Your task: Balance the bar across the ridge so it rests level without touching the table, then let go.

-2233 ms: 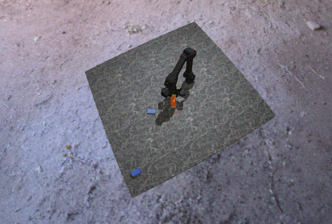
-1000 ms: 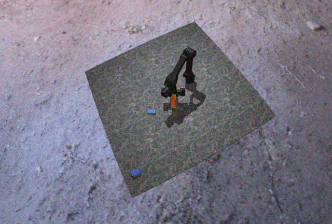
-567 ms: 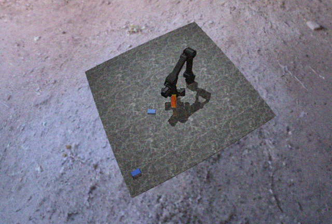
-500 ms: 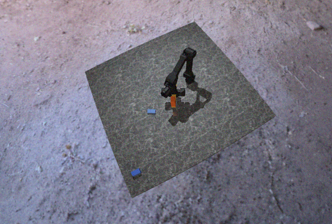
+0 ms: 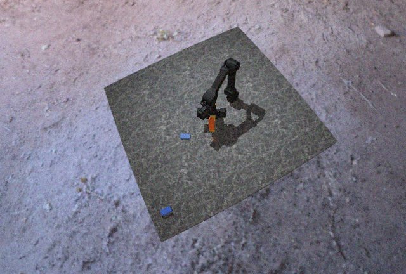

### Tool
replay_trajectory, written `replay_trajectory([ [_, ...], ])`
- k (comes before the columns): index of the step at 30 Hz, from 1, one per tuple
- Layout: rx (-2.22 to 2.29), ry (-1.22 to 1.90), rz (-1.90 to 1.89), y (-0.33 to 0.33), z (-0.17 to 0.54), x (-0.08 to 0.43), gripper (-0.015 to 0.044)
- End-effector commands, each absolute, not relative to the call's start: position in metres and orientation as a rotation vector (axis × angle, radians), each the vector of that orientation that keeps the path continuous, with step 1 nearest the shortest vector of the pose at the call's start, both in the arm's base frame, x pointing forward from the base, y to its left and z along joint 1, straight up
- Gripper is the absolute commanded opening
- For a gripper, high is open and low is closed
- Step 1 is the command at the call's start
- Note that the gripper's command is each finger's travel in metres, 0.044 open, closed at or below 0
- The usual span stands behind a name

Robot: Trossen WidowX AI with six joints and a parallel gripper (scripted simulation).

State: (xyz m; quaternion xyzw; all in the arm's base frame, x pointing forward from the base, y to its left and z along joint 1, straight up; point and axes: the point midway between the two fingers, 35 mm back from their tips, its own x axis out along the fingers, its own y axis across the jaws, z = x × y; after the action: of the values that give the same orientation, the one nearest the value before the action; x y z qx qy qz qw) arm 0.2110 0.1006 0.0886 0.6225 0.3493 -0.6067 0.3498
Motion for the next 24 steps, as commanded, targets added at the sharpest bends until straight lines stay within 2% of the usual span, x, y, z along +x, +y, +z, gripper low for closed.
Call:
replay_trajectory([
  [1,1.613,0.905,-1.572,0.101,0.089,0.211,0.0185],
  [5,1.613,0.905,-1.572,0.101,0.089,0.211,0.0185],
  [15,1.613,0.905,-1.572,0.101,0.089,0.211,0.044],
  [19,1.613,0.905,-1.571,0.101,0.097,0.212,0.044],
  [24,1.613,0.905,-1.571,0.102,0.158,0.213,0.044],
])
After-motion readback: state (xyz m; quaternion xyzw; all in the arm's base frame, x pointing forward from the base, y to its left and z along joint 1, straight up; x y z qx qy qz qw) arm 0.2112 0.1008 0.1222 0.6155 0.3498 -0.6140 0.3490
